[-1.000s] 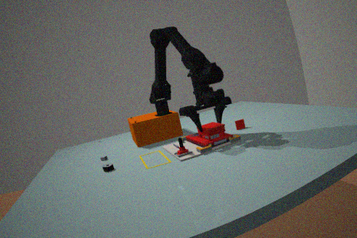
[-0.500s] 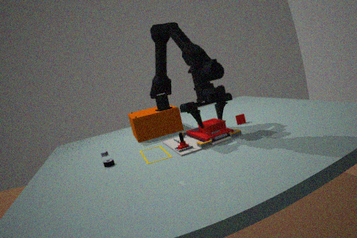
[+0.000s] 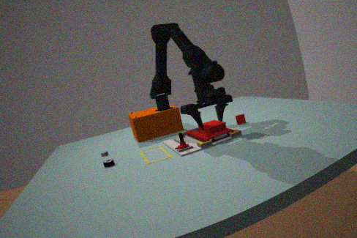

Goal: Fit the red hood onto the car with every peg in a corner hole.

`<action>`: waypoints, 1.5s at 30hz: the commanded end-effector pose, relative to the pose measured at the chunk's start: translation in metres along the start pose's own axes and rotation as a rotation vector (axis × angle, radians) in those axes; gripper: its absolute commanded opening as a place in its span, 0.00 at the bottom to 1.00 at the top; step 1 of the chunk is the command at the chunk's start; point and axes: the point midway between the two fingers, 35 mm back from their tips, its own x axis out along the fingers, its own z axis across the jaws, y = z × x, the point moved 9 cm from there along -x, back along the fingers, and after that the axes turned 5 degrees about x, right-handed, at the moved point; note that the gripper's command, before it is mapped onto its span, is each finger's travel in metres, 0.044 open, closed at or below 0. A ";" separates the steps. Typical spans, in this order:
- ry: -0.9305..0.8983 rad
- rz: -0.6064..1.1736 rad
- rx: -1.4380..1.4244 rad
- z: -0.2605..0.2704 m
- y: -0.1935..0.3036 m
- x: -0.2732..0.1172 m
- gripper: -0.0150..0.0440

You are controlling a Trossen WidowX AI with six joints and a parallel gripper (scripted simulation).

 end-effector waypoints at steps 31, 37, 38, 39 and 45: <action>-0.002 0.011 0.000 0.000 -0.003 -0.009 1.00; -0.011 0.061 0.000 -0.002 -0.013 -0.061 1.00; -0.012 0.066 0.001 -0.002 -0.013 -0.067 1.00; -0.012 0.068 0.001 -0.002 -0.014 -0.069 1.00; -0.012 0.068 0.001 -0.002 -0.014 -0.069 1.00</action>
